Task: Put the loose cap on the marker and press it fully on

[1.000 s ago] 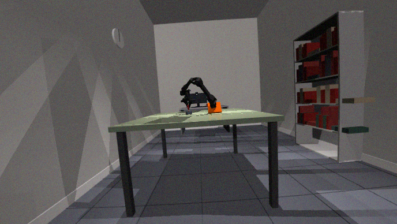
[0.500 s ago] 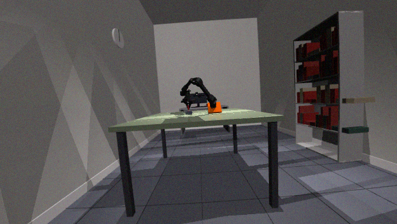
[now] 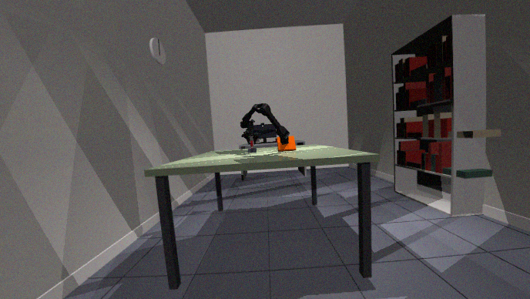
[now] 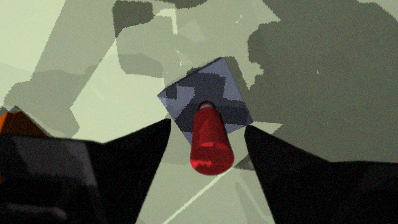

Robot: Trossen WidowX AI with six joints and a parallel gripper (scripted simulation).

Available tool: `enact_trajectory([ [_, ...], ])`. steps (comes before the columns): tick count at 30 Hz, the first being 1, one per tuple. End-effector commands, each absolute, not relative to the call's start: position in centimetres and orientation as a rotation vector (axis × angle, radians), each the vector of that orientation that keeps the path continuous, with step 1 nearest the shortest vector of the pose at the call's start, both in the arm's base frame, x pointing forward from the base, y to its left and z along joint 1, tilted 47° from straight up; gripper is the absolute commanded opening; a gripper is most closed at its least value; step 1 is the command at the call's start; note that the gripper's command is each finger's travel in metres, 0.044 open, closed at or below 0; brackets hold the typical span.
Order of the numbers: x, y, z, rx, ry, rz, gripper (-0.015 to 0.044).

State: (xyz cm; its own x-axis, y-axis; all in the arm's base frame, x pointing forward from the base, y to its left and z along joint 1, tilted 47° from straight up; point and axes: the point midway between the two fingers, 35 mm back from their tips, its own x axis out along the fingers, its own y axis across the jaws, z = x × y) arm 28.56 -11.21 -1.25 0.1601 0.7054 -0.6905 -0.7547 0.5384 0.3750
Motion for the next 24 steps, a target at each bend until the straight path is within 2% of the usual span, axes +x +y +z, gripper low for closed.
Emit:
enact_trajectory([
  [1, 28.6, -11.2, -1.2, -0.062, 0.948, 1.044, 0.0394],
  [3, 28.6, -11.2, -1.2, -0.062, 0.948, 1.044, 0.0440],
  [17, 27.3, -16.5, 3.9, -0.062, 0.951, 1.043, 0.0440],
  [24, 27.4, -16.3, 3.4, 0.389, 1.203, 0.755, 0.0256],
])
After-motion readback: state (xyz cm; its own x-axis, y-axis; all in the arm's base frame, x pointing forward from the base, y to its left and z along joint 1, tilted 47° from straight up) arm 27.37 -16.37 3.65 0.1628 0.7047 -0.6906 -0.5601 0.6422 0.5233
